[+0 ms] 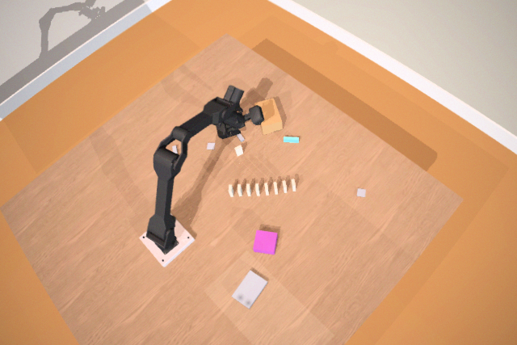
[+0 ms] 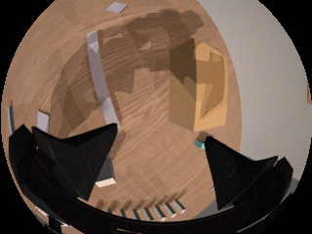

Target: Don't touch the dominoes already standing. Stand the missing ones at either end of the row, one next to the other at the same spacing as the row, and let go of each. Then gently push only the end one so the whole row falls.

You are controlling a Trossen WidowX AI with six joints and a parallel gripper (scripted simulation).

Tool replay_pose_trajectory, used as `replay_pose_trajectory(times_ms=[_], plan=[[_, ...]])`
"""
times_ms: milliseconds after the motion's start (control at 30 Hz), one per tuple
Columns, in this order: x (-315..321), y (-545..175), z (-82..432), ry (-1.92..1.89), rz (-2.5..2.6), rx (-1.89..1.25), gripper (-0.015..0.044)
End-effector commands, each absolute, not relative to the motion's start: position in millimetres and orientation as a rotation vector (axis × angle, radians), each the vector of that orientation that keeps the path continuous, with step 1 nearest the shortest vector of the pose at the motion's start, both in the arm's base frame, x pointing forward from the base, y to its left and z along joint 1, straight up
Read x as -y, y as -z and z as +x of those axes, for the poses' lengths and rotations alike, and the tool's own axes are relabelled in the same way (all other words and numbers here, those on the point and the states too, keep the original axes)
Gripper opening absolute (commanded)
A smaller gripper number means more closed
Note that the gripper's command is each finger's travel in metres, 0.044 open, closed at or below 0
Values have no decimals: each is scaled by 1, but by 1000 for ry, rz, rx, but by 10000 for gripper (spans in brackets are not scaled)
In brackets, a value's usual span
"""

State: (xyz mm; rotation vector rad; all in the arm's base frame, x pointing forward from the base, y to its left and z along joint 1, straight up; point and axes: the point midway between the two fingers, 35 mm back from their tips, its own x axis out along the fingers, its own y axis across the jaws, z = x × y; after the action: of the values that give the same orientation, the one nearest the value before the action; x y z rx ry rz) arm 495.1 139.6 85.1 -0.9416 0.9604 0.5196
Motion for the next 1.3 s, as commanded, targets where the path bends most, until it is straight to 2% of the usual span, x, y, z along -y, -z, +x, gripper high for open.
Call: replay_pose_trajectory(times_ms=[0, 700, 1033, 1267], plan=[[-115, -124, 434, -991, -1063, -1234, 440], [-112, -124, 424, -1028, -1057, -1278, 440], [-113, -64, 426, -1028, -1057, -1278, 440], [-113, -58, 426, -1028, -1057, -1278, 440]])
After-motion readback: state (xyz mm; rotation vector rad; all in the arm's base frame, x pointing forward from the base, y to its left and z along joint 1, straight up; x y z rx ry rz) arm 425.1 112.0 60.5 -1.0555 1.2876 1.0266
